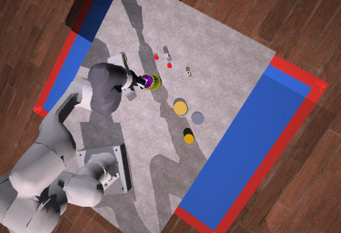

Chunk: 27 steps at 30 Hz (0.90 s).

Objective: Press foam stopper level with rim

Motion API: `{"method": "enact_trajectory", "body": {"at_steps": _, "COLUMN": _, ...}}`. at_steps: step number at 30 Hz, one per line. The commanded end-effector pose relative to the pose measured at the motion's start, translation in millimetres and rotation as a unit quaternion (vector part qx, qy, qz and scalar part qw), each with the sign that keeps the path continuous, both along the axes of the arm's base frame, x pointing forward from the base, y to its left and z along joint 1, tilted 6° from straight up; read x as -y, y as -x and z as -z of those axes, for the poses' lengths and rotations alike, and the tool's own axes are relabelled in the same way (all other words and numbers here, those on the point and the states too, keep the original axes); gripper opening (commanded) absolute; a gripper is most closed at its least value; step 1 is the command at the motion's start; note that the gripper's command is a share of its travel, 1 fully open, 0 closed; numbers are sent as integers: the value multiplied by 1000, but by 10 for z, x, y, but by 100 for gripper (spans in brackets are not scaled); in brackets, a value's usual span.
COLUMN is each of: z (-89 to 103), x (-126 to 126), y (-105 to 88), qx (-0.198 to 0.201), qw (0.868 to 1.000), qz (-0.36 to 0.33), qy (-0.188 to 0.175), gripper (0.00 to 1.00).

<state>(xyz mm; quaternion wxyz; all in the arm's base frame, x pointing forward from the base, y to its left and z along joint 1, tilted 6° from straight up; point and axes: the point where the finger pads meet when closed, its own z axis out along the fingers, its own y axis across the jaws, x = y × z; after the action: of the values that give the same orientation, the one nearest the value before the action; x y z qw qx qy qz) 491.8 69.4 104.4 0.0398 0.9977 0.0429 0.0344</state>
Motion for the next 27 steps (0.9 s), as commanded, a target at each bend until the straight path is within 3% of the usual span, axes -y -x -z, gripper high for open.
{"method": "enact_trajectory", "body": {"at_steps": 1, "z": 12, "x": 9, "y": -9, "qx": 1, "qw": 1000, "qz": 0, "qy": -1, "gripper": 0}}
{"method": "enact_trajectory", "body": {"at_steps": 27, "z": 104, "x": 20, "y": 6, "qx": 1, "qw": 1000, "qz": 0, "qy": -1, "gripper": 0}}
